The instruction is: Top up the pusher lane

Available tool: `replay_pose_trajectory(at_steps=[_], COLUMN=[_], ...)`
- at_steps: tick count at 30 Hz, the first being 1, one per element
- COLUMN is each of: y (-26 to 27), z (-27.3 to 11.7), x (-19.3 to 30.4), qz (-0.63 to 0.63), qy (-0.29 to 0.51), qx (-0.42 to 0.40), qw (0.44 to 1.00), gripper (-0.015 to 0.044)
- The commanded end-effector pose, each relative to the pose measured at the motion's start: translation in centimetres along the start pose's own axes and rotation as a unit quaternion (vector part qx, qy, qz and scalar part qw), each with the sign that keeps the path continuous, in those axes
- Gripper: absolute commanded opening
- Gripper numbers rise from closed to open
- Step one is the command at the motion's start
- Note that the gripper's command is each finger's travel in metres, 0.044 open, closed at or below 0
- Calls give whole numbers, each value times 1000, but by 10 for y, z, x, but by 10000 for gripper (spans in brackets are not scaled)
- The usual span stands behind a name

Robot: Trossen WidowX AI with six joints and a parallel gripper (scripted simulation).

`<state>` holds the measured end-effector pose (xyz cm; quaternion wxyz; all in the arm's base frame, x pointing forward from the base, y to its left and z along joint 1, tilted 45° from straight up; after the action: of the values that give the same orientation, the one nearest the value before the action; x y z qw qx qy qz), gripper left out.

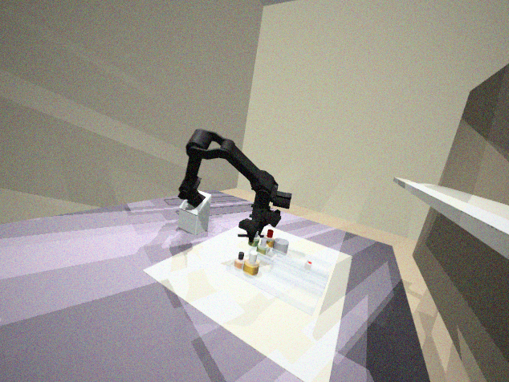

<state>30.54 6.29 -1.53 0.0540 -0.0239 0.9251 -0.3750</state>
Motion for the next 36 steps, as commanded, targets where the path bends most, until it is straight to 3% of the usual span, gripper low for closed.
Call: replay_pose_trajectory(at_steps=[1,36], y=[0,0], z=[-3,-6], x=[-10,-22], qz=[8,8], qy=[-13,-13], qx=[0,0], qw=[1000,1000], gripper=[0,0])
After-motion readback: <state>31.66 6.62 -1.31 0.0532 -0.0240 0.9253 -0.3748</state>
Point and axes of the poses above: the point midway between the two fingers, 35 mm back from their tips, its own z axis out along the fingers, its own y axis across the jaws, x = y × z, the point moved 4 cm from there along -z, back along the fingers, and after that the axes turned 7 degrees about z, right-handed, at the moved point
